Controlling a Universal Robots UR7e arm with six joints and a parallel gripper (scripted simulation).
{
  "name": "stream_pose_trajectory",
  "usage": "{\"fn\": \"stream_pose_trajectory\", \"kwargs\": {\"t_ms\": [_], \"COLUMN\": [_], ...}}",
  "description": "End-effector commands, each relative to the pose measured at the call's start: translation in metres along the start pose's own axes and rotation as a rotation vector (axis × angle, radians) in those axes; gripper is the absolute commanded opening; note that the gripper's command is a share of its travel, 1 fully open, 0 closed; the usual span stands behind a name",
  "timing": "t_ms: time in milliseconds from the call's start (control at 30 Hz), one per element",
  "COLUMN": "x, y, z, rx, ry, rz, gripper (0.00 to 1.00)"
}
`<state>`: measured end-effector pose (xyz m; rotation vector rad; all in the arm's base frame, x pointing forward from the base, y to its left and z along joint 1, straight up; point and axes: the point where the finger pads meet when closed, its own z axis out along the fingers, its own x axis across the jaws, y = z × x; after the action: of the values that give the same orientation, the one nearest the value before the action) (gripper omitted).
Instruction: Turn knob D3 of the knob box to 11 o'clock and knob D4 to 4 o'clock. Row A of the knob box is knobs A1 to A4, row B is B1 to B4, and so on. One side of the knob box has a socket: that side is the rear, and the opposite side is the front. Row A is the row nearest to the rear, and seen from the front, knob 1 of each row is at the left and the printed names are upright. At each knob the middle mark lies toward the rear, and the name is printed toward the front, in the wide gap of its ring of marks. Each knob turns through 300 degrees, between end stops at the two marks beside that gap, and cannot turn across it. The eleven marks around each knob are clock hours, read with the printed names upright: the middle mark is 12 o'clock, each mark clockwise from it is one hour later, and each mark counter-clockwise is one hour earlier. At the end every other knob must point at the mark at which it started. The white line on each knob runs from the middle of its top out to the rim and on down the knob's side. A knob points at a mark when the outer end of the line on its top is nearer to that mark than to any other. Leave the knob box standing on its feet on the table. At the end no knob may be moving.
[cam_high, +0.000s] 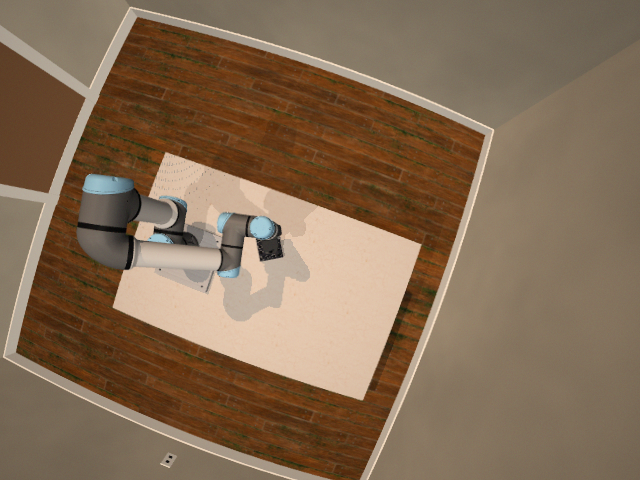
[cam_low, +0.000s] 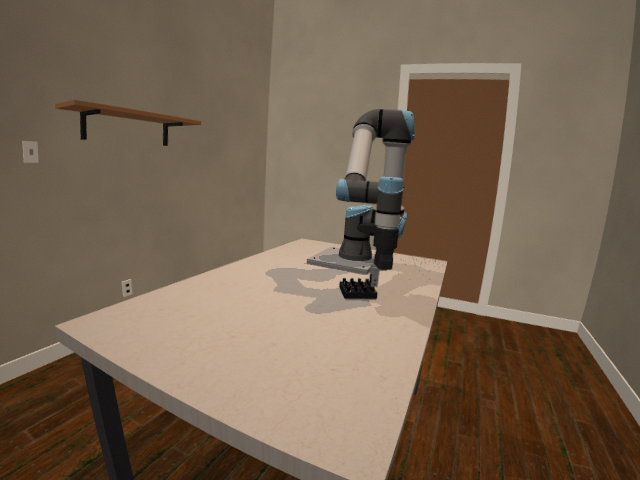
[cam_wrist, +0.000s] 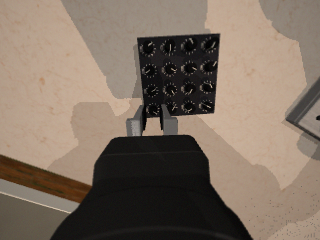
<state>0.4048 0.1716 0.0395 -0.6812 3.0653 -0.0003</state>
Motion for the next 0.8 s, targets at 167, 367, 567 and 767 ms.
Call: {"fn": "stream_pose_trajectory", "kwargs": {"t_ms": [167, 367, 567, 767], "x": [0.002, 0.002, 0.002, 0.001], "y": [0.001, 0.001, 0.001, 0.001], "z": [0.007, 0.012, 0.016, 0.015], "rx": [-0.001, -0.001, -0.001, 0.0], "ry": [0.005, 0.005, 0.005, 0.003], "rz": [-0.001, -0.001, -0.001, -0.001], "gripper": [0.46, 0.46, 0.46, 0.46]}}
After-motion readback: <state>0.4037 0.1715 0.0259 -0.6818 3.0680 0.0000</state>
